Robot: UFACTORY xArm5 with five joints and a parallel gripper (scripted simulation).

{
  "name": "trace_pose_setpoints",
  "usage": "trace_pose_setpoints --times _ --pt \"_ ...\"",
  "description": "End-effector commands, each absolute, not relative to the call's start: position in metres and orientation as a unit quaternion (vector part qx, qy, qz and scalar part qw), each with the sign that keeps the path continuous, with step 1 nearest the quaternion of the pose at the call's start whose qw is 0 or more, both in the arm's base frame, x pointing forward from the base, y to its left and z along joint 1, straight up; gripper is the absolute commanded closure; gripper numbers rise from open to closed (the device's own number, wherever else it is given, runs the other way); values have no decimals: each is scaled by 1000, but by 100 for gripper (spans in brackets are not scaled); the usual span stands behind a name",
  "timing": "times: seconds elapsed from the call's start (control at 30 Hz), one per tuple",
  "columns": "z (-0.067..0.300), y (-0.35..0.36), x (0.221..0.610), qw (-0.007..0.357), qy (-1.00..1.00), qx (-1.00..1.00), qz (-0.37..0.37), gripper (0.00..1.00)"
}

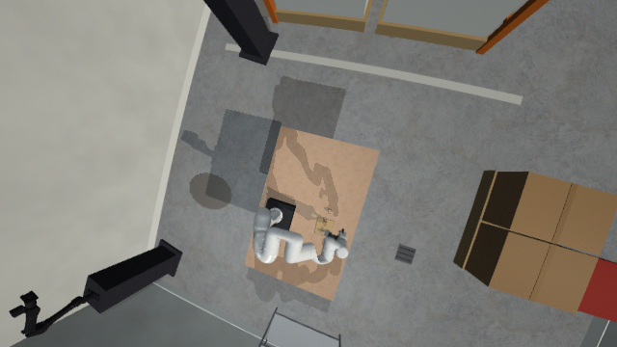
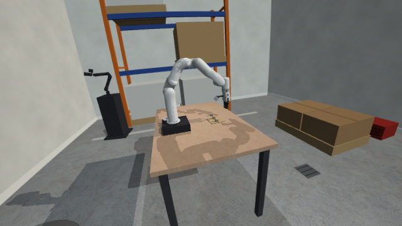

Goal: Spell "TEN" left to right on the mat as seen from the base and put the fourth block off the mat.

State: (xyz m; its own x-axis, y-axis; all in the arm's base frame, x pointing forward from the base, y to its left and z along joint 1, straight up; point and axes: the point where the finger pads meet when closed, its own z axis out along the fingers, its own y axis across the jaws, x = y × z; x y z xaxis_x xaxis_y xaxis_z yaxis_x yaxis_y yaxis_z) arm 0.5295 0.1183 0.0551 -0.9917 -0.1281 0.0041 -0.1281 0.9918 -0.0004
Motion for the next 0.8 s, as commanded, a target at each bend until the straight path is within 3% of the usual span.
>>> trace_pose_setpoints --times 0.0,0.77 --pt "58 117 526 0 -995 101 0 79" --pt "62 99 482 0 -916 402 0 79"
